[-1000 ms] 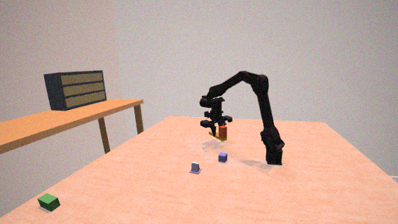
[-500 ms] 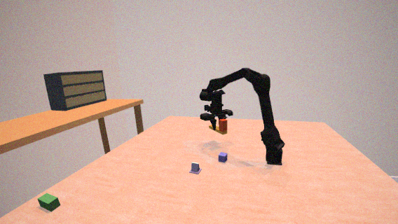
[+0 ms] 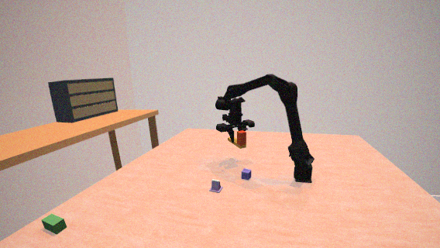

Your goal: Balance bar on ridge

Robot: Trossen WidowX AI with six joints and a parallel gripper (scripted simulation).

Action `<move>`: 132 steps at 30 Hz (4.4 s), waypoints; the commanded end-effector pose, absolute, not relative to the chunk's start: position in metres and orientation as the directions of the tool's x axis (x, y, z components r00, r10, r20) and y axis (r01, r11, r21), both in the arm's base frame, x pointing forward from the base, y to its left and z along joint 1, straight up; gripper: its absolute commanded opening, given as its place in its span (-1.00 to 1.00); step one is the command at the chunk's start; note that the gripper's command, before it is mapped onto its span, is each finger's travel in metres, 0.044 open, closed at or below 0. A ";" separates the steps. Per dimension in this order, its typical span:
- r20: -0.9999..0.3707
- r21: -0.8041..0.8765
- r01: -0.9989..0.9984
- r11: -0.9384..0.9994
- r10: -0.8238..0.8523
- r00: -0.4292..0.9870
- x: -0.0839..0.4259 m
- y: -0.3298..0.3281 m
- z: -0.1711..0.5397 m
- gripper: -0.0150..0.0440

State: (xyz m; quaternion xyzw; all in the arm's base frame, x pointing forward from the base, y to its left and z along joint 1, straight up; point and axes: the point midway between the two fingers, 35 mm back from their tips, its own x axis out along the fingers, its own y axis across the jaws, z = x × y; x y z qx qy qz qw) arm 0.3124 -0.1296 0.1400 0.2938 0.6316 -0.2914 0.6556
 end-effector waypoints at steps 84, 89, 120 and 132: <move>-0.999 0.031 0.997 -0.074 0.012 0.032 0.331 0.122 0.120 -0.49; -0.999 0.031 0.997 -0.074 0.012 0.032 0.330 0.121 0.112 -0.49; -0.999 0.031 0.997 -0.074 0.012 0.032 0.330 0.121 0.100 -0.49; -0.999 0.031 0.997 -0.074 0.012 0.032 0.330 0.121 0.099 -0.49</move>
